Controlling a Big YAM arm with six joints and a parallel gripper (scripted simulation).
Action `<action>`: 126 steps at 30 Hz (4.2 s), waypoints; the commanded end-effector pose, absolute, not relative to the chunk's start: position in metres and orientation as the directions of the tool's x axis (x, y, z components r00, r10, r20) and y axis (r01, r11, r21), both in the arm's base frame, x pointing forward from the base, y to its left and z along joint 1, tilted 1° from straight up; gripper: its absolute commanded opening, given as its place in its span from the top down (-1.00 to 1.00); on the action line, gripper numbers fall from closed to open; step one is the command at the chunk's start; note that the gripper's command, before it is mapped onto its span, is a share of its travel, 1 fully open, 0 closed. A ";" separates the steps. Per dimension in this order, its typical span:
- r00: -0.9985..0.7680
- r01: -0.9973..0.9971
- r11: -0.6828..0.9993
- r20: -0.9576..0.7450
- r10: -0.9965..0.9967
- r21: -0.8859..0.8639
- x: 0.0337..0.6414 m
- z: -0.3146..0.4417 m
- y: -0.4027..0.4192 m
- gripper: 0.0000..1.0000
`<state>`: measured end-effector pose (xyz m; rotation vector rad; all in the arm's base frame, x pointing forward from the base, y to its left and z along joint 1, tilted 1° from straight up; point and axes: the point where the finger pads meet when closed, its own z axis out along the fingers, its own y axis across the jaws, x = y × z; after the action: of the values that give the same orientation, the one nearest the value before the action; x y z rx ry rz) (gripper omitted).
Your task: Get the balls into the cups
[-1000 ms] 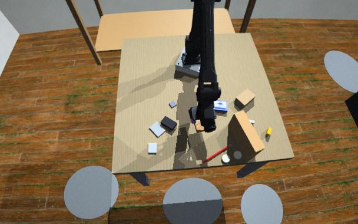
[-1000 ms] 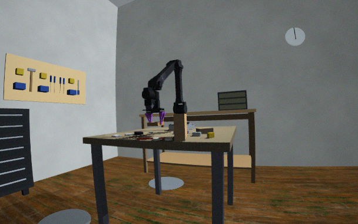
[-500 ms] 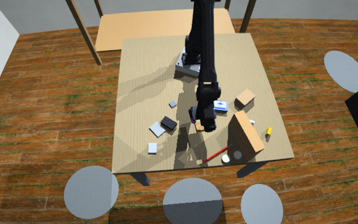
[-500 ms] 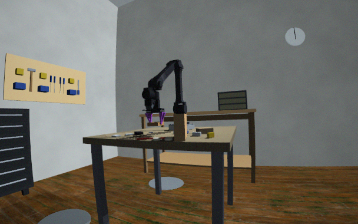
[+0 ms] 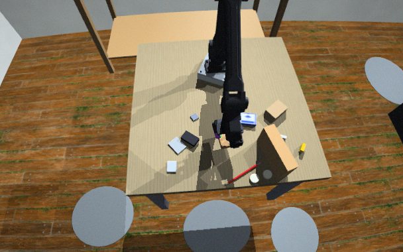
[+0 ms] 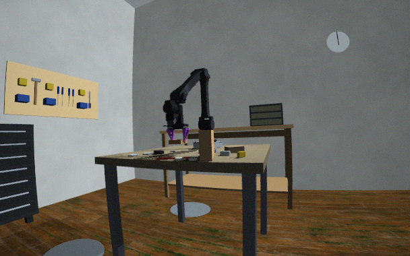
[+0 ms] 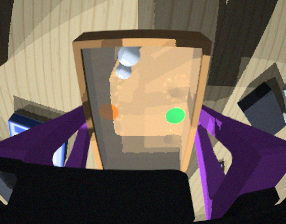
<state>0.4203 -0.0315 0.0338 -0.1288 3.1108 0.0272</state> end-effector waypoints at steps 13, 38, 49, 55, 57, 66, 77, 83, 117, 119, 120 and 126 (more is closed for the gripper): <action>-0.990 -0.082 0.997 -0.116 -0.082 -0.004 0.451 0.072 -0.033 -0.39; -0.995 -0.083 0.996 -0.050 -0.082 0.016 0.444 0.053 -0.036 -0.39; -0.995 -0.083 0.997 -0.058 -0.082 0.010 0.444 0.050 -0.034 -0.39; -0.995 -0.083 0.997 -0.056 -0.082 0.009 0.444 0.051 -0.034 -0.39; -0.995 -0.082 0.997 -0.054 -0.082 0.007 0.442 0.049 -0.033 -0.39; -0.995 -0.083 0.997 -0.053 -0.082 0.007 0.445 0.052 -0.032 -0.39; -0.995 -0.084 0.996 -0.052 -0.084 0.003 0.440 0.049 -0.030 -0.39; -0.995 -0.085 0.996 -0.057 -0.085 0.001 0.437 0.053 -0.030 -0.39; -0.993 -0.087 0.996 -0.075 -0.086 0.019 0.433 0.054 -0.034 -0.39; -0.994 -0.084 0.996 -0.076 -0.083 0.015 0.431 0.054 -0.033 -0.39; -0.994 -0.084 0.996 -0.077 -0.083 0.015 0.432 0.055 -0.034 -0.39; -0.992 -0.084 0.996 -0.094 -0.083 0.007 0.441 0.063 -0.033 -0.39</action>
<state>0.4226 -0.0314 0.0374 -0.1298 3.1169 0.0345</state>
